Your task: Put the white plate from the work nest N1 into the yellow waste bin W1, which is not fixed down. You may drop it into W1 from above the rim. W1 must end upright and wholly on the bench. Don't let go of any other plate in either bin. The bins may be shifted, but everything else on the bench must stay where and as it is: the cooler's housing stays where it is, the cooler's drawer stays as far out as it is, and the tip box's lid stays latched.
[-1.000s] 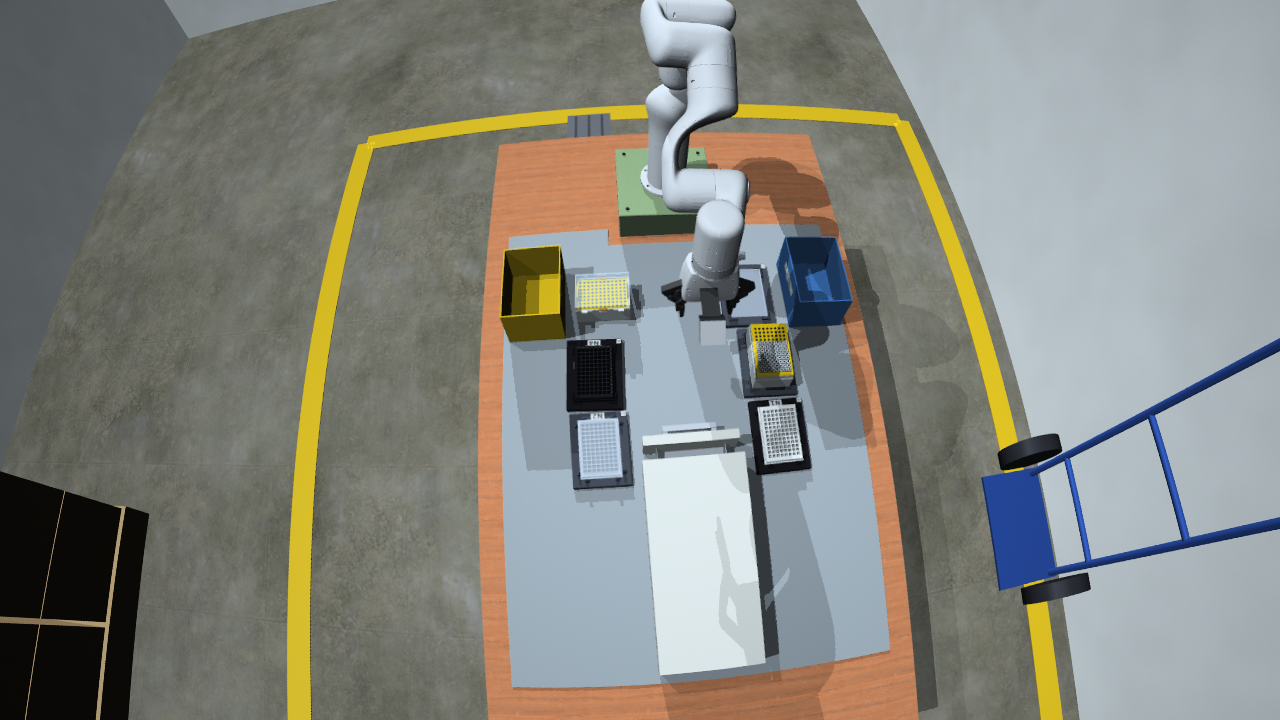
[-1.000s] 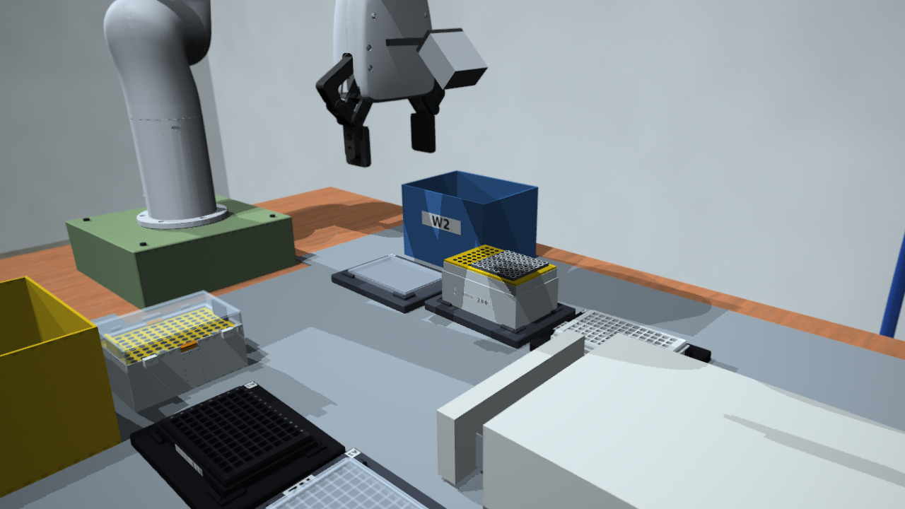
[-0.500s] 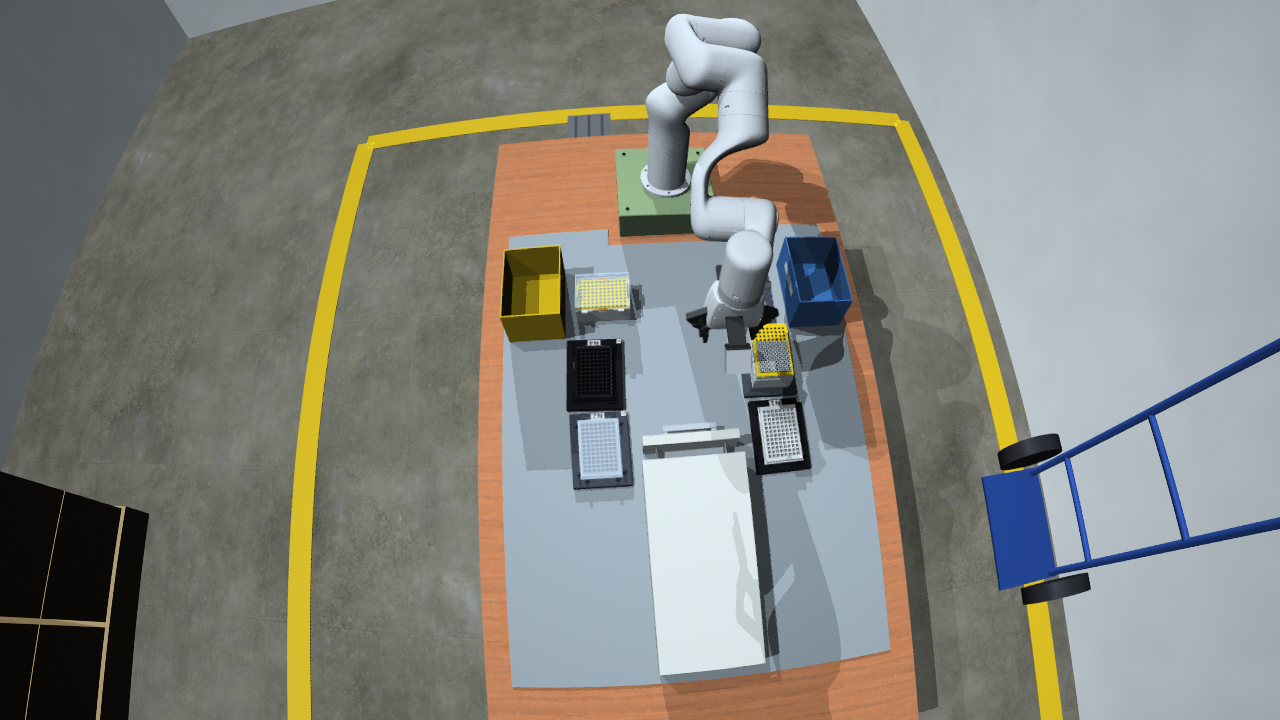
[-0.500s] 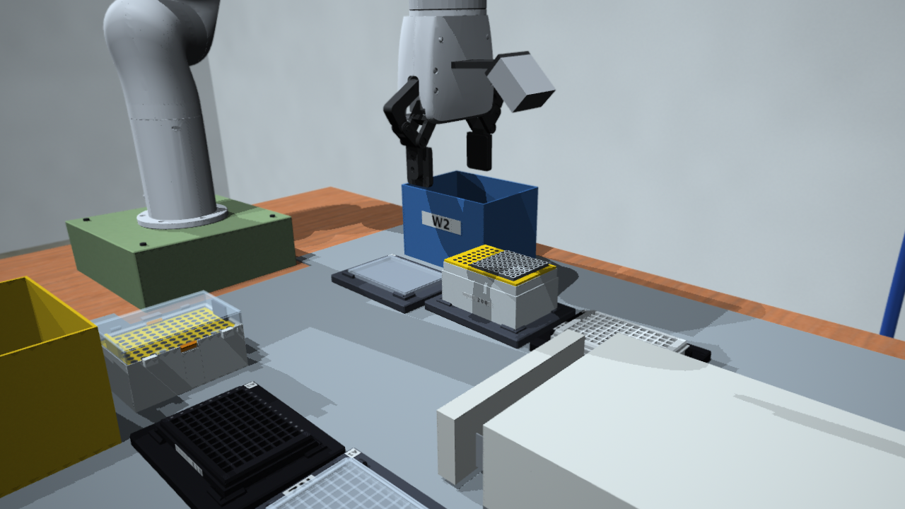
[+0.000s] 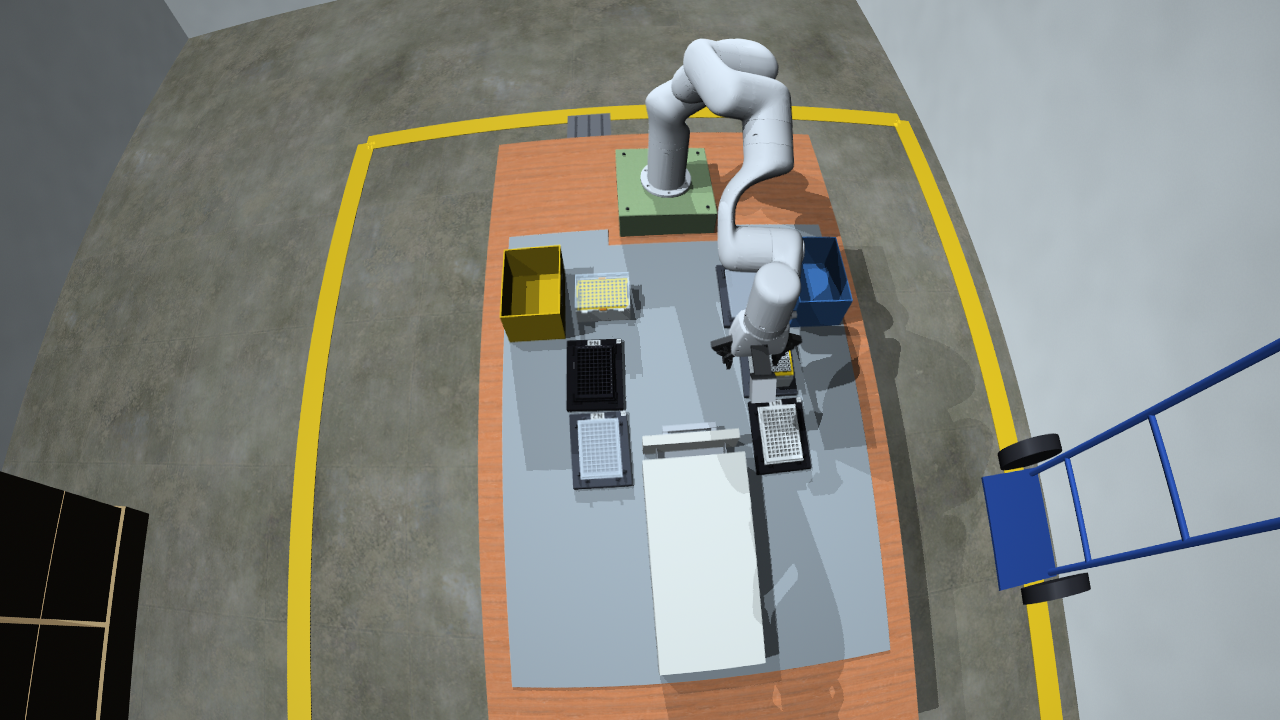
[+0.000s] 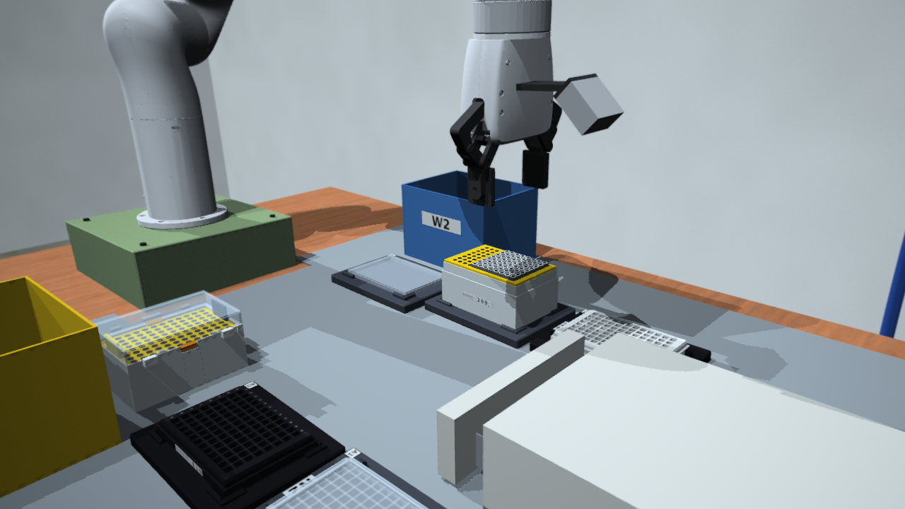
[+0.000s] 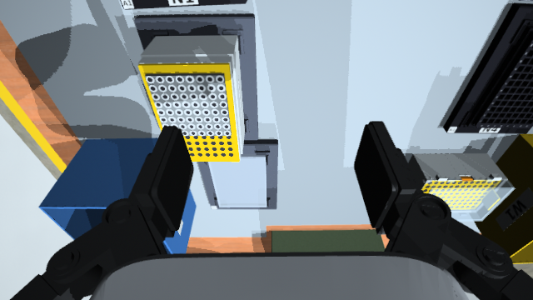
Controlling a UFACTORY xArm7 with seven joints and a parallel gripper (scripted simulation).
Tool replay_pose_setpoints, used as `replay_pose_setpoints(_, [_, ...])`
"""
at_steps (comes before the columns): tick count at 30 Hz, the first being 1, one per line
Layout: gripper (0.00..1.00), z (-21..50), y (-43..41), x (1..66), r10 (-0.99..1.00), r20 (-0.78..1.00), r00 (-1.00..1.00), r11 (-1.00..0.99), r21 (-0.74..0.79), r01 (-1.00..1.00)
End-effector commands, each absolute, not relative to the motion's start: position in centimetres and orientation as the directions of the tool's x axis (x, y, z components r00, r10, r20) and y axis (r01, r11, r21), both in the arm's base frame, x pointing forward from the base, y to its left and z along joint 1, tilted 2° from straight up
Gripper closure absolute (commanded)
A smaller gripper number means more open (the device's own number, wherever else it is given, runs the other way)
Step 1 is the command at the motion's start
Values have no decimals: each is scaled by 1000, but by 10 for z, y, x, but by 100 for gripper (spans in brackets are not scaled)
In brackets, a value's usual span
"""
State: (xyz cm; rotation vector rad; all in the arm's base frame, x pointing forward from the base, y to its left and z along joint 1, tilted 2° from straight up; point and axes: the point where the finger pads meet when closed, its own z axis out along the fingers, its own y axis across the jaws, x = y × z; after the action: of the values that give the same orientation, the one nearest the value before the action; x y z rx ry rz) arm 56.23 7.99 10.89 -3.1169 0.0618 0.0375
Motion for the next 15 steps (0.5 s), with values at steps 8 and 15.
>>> replay_pose_setpoints(8, [0,90,119,614,-40,-27,999,-999,-23,-40])
replay_pose_setpoints(15, [0,82,134,632,-40,-27,999,-999,-23,-40])
